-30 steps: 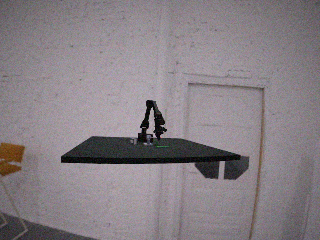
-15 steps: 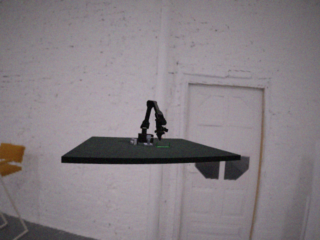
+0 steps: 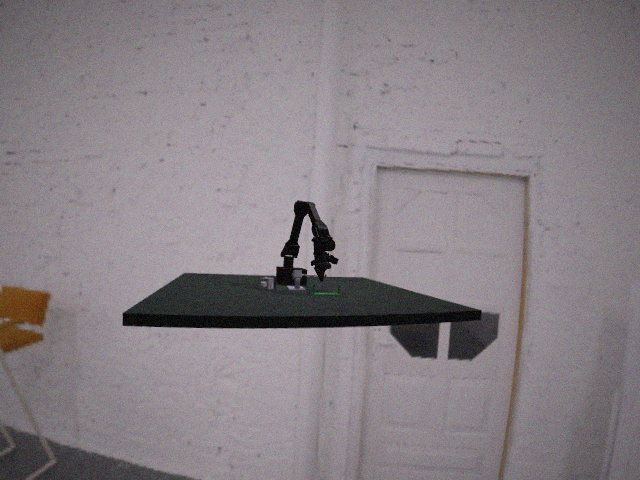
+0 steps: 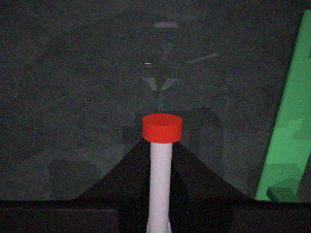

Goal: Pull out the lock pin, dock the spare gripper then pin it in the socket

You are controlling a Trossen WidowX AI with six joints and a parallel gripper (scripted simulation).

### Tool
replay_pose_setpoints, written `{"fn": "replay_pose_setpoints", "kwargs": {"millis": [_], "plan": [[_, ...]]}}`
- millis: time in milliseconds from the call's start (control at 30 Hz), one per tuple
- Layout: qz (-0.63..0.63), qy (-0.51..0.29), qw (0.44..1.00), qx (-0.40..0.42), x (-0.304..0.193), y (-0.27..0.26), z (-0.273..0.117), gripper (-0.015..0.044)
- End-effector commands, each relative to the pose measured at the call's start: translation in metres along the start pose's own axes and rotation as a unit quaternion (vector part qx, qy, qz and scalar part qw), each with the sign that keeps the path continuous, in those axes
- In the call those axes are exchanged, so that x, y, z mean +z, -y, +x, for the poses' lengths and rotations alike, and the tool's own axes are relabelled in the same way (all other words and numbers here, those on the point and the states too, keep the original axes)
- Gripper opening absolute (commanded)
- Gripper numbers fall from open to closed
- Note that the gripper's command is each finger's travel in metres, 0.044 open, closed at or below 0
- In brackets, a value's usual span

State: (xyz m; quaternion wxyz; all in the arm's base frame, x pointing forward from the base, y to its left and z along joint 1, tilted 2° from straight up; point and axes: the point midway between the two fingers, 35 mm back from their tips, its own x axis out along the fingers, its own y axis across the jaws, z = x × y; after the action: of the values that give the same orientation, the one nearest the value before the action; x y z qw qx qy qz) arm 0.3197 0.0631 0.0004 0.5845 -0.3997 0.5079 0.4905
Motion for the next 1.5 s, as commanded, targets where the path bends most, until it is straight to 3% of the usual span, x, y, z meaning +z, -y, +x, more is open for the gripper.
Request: {"fn": "replay_pose_setpoints", "kwargs": {"millis": [0,1467], "plan": [[0.001,0.003,1.0,-0.002,0.005,0.003,-0.002,0.0],[0.003,-0.001,1.0,0.018,0.031,0.003,-0.002,0.0]]}}
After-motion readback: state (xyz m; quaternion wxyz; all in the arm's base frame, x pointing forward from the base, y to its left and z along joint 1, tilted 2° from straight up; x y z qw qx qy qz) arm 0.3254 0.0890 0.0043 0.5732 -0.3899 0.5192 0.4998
